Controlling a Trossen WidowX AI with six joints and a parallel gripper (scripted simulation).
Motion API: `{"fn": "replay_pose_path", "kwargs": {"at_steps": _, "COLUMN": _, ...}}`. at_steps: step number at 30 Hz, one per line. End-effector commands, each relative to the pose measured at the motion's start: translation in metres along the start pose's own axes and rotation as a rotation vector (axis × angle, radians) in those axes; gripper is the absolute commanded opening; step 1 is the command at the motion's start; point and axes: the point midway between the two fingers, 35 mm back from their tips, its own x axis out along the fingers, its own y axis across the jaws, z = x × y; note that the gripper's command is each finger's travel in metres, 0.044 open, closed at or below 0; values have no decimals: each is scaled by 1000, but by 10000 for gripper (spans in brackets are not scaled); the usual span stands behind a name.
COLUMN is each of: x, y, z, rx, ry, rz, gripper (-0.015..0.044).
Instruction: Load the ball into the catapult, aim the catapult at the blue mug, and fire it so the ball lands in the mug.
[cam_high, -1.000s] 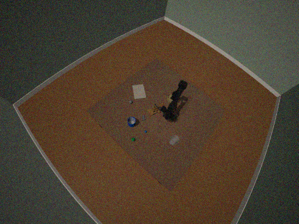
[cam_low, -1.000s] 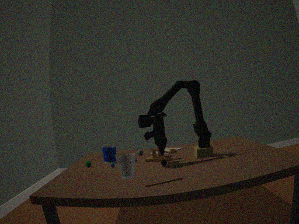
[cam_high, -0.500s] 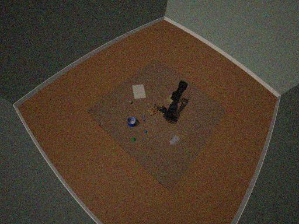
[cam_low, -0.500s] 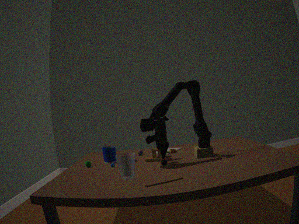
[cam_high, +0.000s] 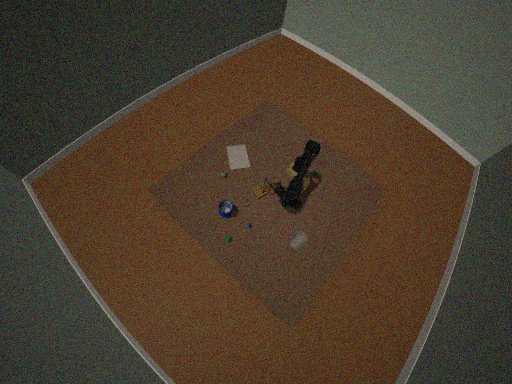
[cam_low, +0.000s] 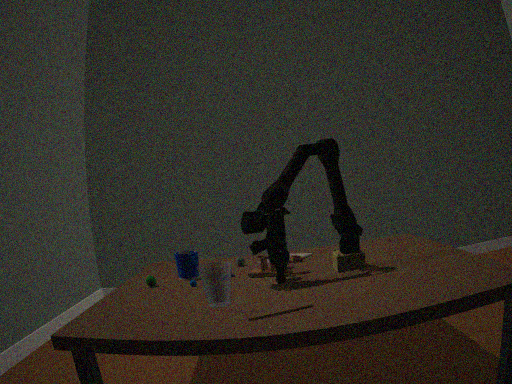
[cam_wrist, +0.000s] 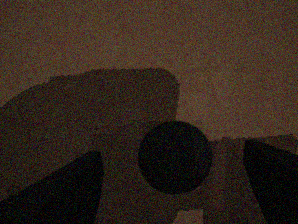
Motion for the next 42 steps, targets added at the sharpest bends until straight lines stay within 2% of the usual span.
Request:
{"fn": "replay_pose_path", "kwargs": {"at_steps": 1, "x": 7, "y": -1, "z": -2, "rx": 6, "ry": 6, "rz": -2, "gripper": 300}}
{"fn": "replay_pose_path", "kwargs": {"at_steps": 5, "x": 11, "y": -1, "z": -3, "rx": 6, "ry": 6, "rz": -2, "gripper": 300}}
{"fn": "replay_pose_path", "kwargs": {"at_steps": 10, "x": 11, "y": -1, "z": -3, "rx": 6, "ry": 6, "rz": -2, "gripper": 169}}
{"fn": "replay_pose_path", "kwargs": {"at_steps": 18, "x": 11, "y": -1, "z": -3, "rx": 6, "ry": 6, "rz": -2, "gripper": 115}}
{"fn": "replay_pose_path", "kwargs": {"at_steps": 22, "x": 5, "y": 5, "z": 4, "rx": -3, "ry": -30, "rz": 20, "gripper": 10}}
{"fn": "replay_pose_path", "kwargs": {"at_steps": 23, "x": 0, "y": 8, "z": 8, "rx": -9, "ry": -54, "rz": 35, "gripper": 0}}
{"fn": "replay_pose_path", "kwargs": {"at_steps": 30, "x": -23, "y": 8, "z": 13, "rx": -8, "ry": -48, "rz": 31, "gripper": 0}}
{"fn": "replay_pose_path", "kwargs": {"at_steps": 42, "x": -94, "y": 0, "z": 8, "rx": 2, "ry": -8, "rz": 4, "gripper": 0}}
